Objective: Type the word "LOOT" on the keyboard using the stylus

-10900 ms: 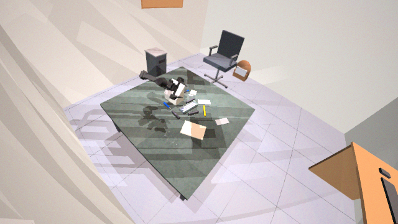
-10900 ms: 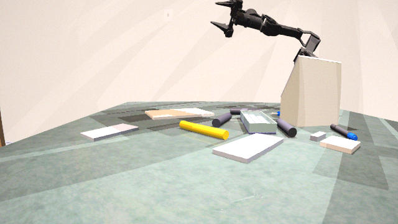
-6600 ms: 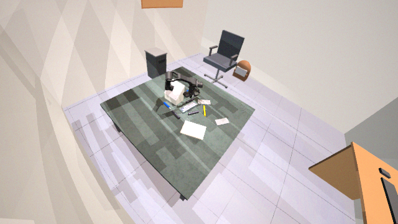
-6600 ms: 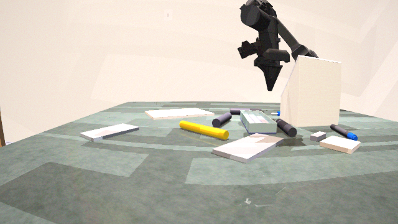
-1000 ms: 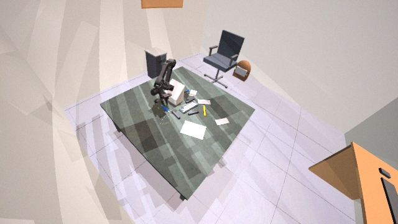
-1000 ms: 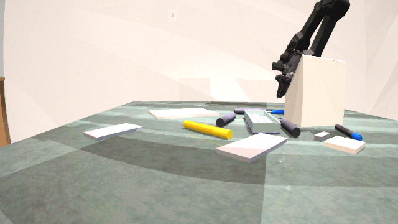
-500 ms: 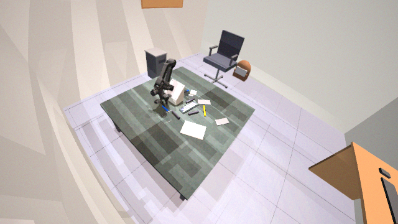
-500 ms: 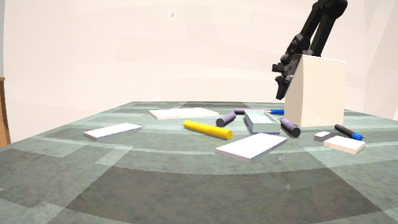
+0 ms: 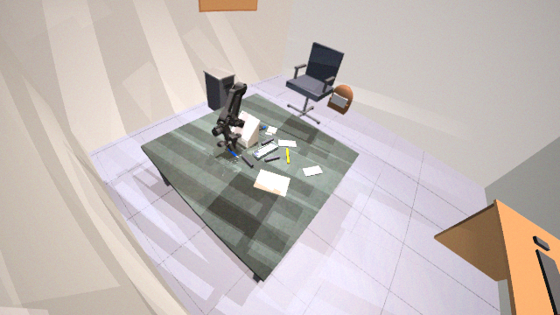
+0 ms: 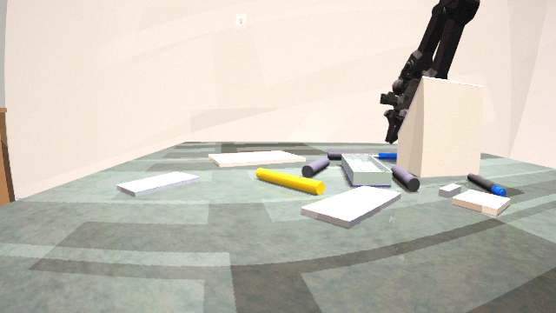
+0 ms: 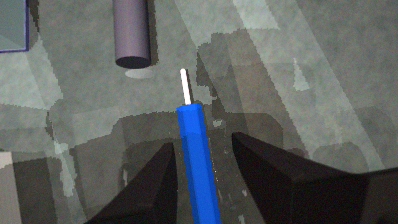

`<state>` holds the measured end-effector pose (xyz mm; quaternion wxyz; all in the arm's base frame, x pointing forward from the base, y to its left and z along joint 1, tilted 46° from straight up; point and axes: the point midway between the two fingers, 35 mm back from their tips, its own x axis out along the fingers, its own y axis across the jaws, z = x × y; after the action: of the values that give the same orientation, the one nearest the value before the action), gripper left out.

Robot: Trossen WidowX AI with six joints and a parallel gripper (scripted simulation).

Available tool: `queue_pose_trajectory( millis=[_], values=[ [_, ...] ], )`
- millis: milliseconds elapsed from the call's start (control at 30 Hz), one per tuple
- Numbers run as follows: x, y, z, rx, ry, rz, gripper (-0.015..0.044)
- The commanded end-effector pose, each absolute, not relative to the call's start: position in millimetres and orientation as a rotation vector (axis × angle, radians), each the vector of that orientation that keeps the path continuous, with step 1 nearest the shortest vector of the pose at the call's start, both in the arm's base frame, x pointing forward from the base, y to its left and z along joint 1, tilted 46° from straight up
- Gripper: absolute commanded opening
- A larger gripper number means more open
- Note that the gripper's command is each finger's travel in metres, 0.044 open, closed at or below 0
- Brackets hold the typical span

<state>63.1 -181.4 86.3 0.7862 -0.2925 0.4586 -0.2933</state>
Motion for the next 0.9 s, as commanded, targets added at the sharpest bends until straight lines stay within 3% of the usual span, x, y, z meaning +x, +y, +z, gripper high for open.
queue_pose_trajectory(
  millis=[0,867],
  values=[
    [63,-183,82,-0.626,0.99,-0.624,0.015],
    [62,-198,67,-0.626,0.99,-0.624,0.015]
  ],
)
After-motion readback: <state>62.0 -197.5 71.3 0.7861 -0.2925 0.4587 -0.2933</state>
